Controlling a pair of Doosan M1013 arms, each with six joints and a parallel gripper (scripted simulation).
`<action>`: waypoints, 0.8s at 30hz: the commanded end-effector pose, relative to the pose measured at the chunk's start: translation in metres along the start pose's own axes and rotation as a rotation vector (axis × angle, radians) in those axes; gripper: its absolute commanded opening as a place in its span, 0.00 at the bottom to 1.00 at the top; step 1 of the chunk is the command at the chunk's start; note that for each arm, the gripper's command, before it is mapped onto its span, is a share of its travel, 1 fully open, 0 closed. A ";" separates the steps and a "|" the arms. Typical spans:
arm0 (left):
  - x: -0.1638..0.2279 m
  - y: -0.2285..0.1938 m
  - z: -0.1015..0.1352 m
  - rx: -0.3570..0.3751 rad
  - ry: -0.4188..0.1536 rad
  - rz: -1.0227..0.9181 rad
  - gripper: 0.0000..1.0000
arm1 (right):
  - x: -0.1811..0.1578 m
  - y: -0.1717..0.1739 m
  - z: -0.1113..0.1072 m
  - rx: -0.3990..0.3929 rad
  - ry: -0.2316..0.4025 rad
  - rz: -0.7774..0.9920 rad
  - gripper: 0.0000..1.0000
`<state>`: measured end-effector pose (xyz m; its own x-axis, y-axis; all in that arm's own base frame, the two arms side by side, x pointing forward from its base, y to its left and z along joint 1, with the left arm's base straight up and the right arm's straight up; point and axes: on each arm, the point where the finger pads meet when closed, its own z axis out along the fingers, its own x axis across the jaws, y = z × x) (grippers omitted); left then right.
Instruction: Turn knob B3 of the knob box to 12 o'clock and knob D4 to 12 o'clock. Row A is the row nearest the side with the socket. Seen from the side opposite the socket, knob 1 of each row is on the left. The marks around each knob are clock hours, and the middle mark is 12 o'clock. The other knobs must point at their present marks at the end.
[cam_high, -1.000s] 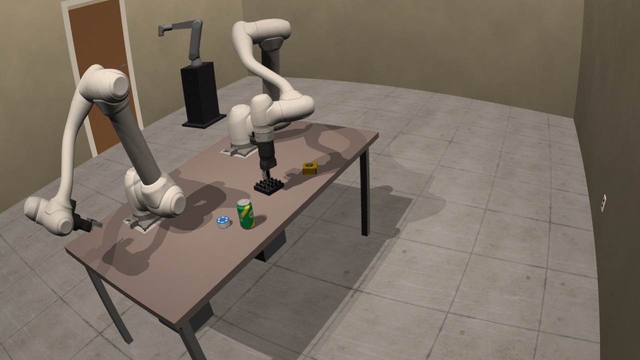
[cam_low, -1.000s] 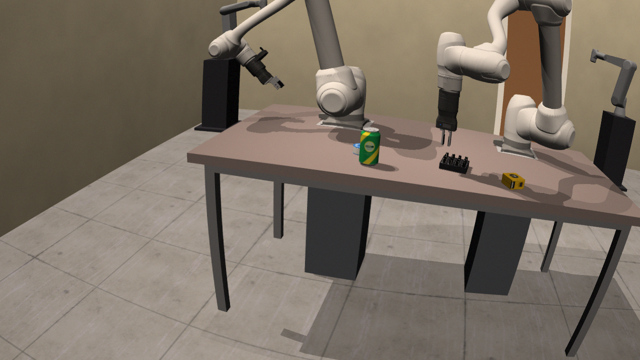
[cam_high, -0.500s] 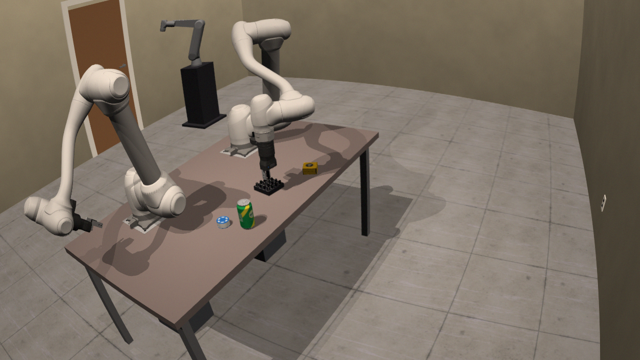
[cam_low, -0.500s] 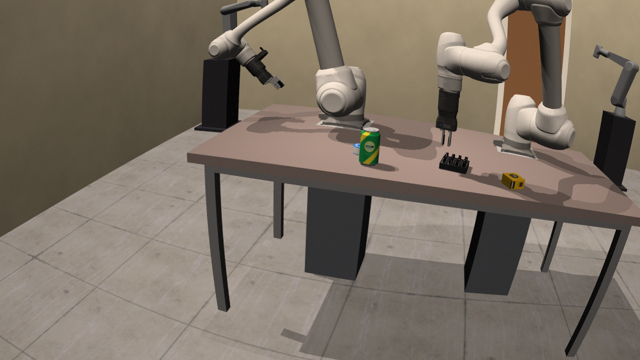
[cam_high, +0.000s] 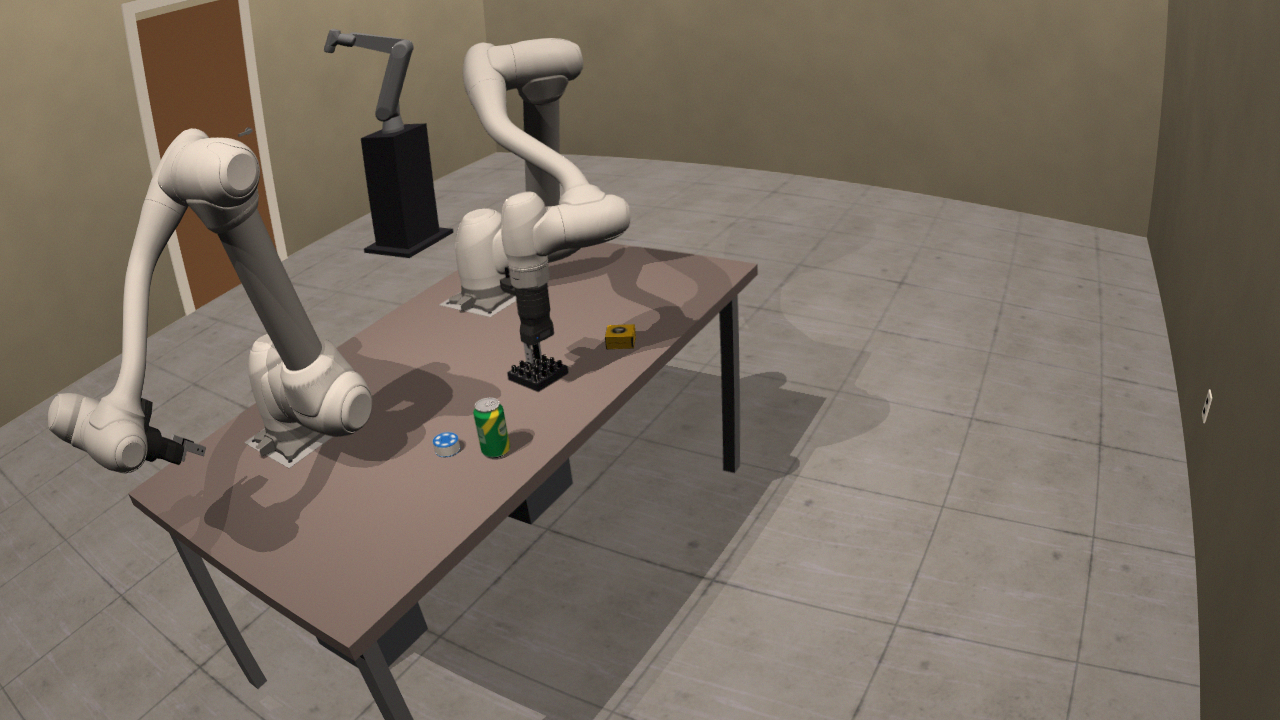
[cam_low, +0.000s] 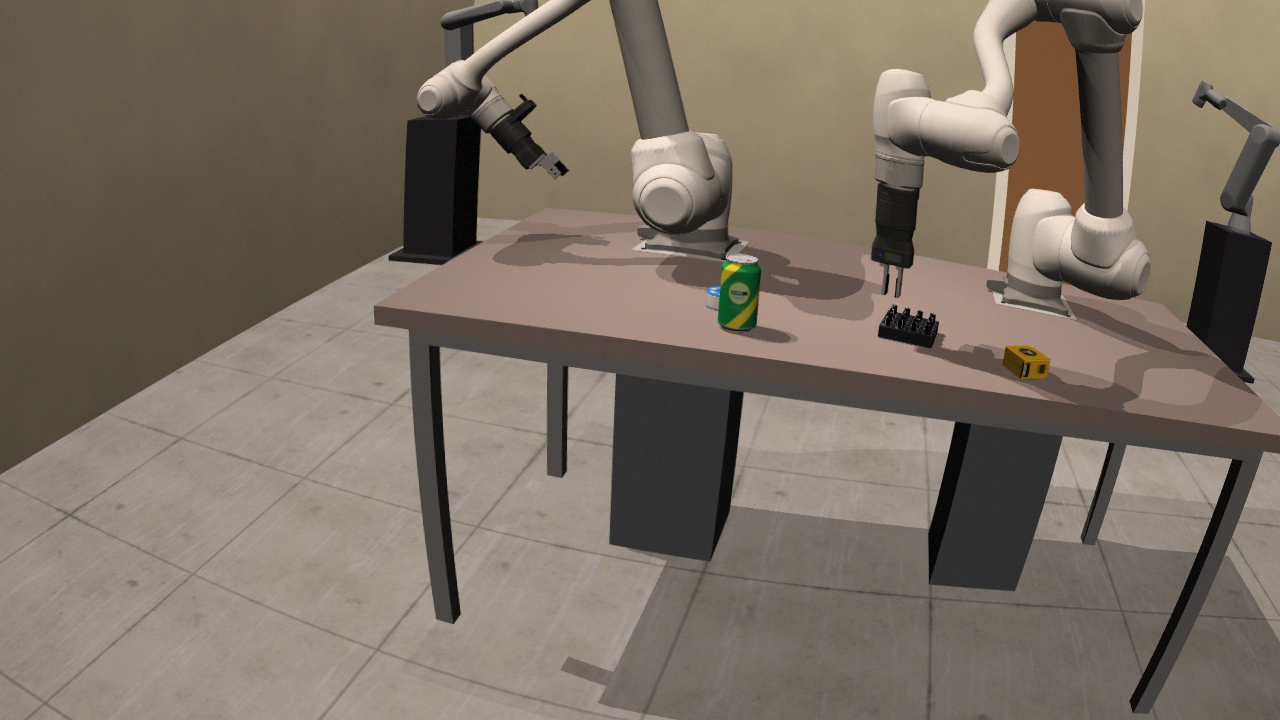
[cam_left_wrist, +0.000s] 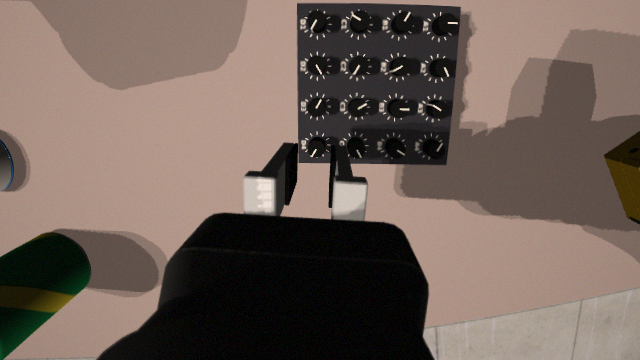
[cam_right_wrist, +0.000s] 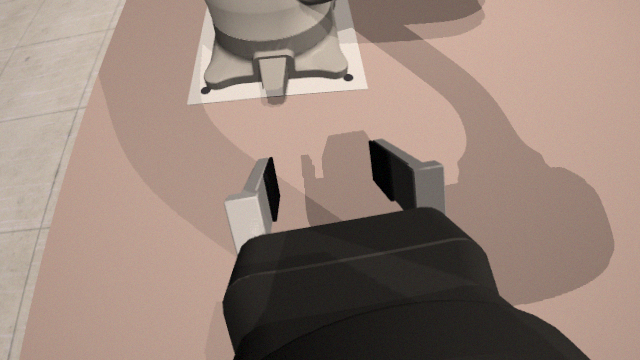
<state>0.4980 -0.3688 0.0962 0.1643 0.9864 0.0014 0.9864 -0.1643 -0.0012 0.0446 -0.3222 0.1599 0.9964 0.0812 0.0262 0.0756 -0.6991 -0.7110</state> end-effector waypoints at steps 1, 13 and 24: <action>0.000 -0.001 0.006 0.000 -0.002 0.001 0.46 | 0.001 0.001 0.001 -0.007 0.011 -0.005 1.00; 0.000 -0.001 0.020 0.000 -0.002 0.001 0.46 | 0.001 0.001 0.001 -0.007 0.011 -0.005 1.00; -0.001 -0.001 0.031 -0.001 -0.002 0.001 0.46 | 0.001 0.001 0.001 -0.007 0.011 -0.005 1.00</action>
<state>0.4981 -0.3689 0.0687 0.1643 0.9864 0.0015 0.9864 -0.1643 -0.0015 0.0446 -0.3222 0.1599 0.9964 0.0812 0.0262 0.0756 -0.6991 -0.7110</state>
